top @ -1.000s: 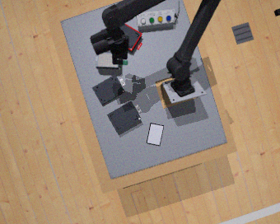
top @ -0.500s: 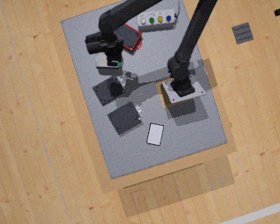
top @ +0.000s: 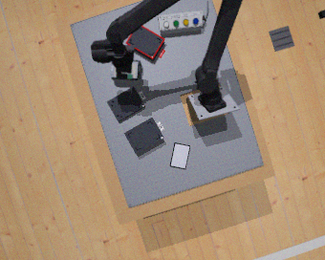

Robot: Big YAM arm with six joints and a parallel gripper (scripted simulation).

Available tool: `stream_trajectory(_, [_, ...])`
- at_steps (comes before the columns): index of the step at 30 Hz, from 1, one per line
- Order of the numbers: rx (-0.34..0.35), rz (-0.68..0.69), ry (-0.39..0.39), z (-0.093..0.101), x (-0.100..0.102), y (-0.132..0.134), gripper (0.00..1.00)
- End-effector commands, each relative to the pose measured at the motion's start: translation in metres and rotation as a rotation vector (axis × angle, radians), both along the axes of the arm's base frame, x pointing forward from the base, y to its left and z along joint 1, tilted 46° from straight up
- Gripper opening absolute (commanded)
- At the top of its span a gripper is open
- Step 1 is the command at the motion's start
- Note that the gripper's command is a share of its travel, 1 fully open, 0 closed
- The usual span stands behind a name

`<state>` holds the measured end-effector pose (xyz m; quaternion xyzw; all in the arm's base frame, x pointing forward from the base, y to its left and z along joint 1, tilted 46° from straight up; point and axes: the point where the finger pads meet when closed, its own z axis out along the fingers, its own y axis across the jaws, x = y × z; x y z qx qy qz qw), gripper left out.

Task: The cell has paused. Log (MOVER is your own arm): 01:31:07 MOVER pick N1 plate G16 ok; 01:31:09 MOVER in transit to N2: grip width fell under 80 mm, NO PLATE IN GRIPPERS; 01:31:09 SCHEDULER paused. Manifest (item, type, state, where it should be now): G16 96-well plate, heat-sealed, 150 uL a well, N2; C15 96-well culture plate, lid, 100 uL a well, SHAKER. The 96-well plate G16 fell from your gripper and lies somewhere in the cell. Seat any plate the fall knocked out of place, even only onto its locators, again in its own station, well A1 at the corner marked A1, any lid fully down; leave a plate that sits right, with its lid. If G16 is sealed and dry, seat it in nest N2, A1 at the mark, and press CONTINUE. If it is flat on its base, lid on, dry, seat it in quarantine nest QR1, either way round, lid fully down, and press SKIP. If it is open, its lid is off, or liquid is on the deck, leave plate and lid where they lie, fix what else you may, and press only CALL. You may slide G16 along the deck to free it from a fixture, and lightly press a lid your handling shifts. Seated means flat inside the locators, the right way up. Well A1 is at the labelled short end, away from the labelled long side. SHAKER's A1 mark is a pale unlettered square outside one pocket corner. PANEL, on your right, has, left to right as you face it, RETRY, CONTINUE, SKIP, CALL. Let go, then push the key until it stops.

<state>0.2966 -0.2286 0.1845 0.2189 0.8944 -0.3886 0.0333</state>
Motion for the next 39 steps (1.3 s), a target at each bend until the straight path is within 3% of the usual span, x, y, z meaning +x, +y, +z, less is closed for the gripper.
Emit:
stream_trajectory(1, [-0.014,0.011,-0.029,0.013,0.023,-0.021,1.0])
stream_trajectory(6, [-0.015,0.011,-0.027,0.006,0.036,-0.042,1.0])
stream_trajectory(13, [-0.019,0.039,-0.035,0.017,0.038,-0.031,1.0])
stream_trajectory(17, [-0.01,0.036,-0.014,0.005,0.041,-0.032,1.0])
stream_trajectory(21, [-0.012,0.019,-0.019,0.003,0.032,-0.033,1.0])
stream_trajectory(24, [-0.011,0.033,-0.019,0.006,0.04,-0.031,1.0])
stream_trajectory(30, [0.001,0.011,0.01,-0.014,0.024,-0.041,1.0])
stream_trajectory(39, [0.001,0.011,0.011,-0.023,0.022,-0.049,1.0])
